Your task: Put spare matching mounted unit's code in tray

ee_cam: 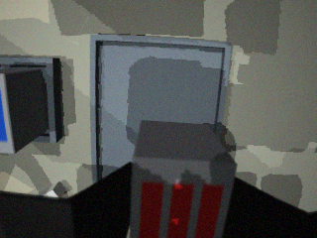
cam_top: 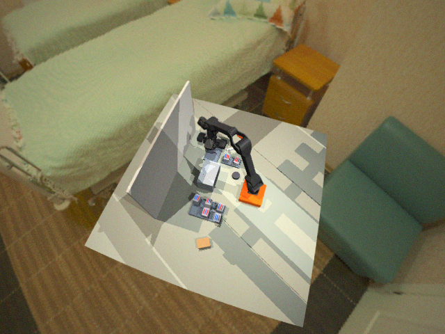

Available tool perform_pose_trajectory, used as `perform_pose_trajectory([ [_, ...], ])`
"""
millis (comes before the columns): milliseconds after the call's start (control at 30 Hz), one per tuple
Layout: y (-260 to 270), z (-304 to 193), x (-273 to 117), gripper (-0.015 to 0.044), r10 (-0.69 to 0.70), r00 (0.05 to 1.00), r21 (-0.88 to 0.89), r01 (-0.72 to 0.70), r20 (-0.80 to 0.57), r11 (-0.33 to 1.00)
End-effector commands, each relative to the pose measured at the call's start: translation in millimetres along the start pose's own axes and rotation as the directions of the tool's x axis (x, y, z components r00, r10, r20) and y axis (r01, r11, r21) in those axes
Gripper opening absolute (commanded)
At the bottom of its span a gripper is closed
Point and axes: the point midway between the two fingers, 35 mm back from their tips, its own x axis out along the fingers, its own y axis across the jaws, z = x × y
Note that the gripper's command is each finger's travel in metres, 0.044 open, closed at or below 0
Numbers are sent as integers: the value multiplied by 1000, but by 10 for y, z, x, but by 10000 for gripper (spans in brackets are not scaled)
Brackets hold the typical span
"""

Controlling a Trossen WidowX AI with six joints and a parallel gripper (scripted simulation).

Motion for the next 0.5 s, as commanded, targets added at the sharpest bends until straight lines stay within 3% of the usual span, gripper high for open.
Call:
perform_pose_trajectory([
  [0, 0, 1, 34, 0, -1, 1000, 3, 1, -1, 1000],
  [467, 10, 7, 144, 0, -1, 1000, 3, 1, -1, 1000],
])
